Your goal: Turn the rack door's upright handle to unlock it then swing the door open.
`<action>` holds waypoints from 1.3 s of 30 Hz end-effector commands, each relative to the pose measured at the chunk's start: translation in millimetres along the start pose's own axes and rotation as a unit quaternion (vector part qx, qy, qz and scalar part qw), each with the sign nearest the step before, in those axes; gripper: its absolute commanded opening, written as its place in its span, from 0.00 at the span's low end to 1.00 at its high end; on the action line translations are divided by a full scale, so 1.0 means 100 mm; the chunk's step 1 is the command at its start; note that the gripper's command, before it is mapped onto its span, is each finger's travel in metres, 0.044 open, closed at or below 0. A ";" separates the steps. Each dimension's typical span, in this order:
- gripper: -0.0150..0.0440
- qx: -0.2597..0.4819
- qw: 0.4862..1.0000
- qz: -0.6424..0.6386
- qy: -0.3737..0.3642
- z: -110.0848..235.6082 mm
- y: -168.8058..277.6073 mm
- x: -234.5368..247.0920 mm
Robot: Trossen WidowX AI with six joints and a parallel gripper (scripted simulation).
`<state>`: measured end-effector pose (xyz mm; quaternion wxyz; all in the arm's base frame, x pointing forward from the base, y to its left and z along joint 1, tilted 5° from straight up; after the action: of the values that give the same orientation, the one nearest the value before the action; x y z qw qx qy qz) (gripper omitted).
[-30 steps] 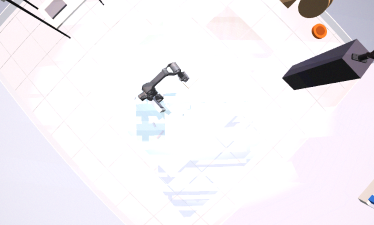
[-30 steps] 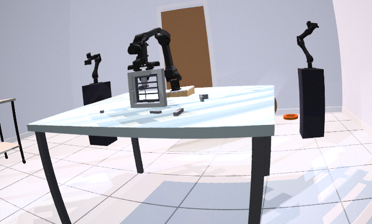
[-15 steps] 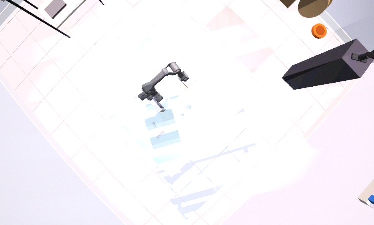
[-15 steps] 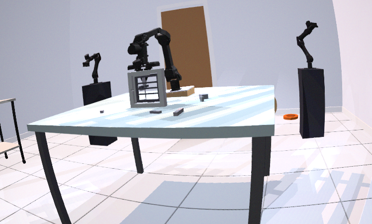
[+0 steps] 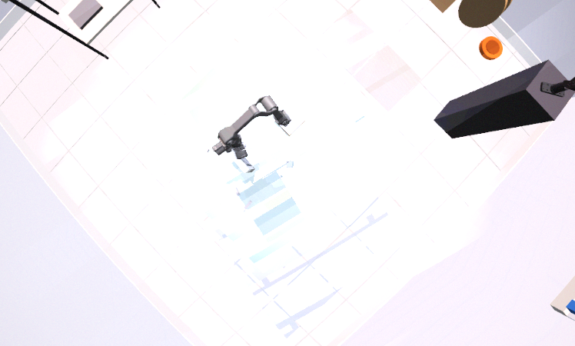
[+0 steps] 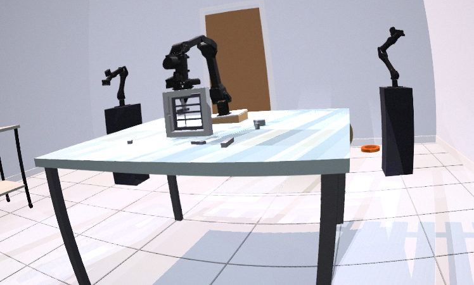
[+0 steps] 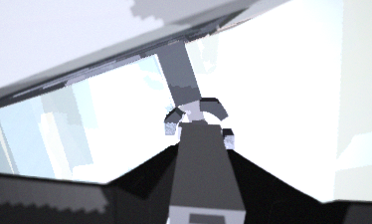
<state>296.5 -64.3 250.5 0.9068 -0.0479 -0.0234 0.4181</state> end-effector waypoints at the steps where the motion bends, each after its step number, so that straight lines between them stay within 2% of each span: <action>1: 0.27 -0.001 0.996 -0.089 0.000 0.00 0.00 0.00; 7: 0.27 -0.001 0.972 -0.234 -0.001 0.00 0.00 0.00; 14: 0.27 -0.001 0.917 -0.398 -0.001 0.00 0.00 0.00; 20: 0.27 -0.001 0.849 -0.529 -0.001 0.00 0.00 0.00; 27: 0.27 0.000 0.746 -0.667 -0.001 0.00 0.00 0.00; 29: 0.27 0.000 0.724 -0.690 -0.001 0.00 0.00 0.00; 35: 0.27 0.000 0.721 -0.693 -0.001 0.00 0.00 0.00; 39: 0.45 0.000 0.721 -0.693 -0.001 0.00 0.00 0.00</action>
<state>296.6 -64.1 250.5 0.9461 -0.0189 -0.0503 -0.3193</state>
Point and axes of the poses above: the point midway between the two fingers, 35 mm back from their tips, its own z axis back along the fingers, its own x axis across the jaws, y = z × x, the point moved 9 cm from there along z, back along the fingers, and after that the axes turned 13 degrees about -z, right-handed, at the moved point
